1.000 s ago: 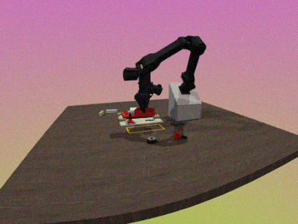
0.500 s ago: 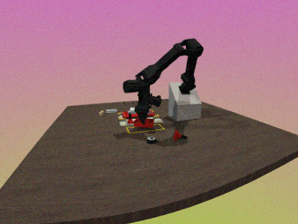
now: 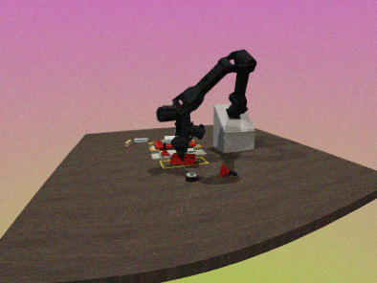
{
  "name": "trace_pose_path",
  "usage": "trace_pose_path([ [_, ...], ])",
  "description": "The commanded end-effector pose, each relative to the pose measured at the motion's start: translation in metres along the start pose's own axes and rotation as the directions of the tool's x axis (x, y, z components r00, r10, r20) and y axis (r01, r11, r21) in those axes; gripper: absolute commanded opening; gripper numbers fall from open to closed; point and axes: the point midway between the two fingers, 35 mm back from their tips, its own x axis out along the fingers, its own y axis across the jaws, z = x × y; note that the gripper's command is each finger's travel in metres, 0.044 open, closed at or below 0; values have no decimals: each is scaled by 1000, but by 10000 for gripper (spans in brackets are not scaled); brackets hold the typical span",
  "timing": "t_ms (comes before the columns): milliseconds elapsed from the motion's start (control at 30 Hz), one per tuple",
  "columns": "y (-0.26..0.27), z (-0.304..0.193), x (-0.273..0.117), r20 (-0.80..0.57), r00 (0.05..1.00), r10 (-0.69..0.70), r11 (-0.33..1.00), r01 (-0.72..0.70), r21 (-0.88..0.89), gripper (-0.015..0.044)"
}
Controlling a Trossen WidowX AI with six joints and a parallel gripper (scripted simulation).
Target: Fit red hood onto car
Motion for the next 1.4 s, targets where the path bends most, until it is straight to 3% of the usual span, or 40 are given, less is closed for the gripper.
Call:
trace_pose_path([
  [0, 0, 0, 0, 0, 1000, 0, 1000, 0, 0, 131],
  [400, 0, 0, 0, 0, 1000, 0, 1000, 0, 0, 440],
  [567, 0, -1, -8, -2, 1000, 2, 1000, -2, -1, 440],
  [800, -1, 0, -78, -11, 1000, 12, 1000, -12, 0, 440],
  [1367, 0, -3, -73, -22, 1000, 13, 1000, -12, 6, 440],
])
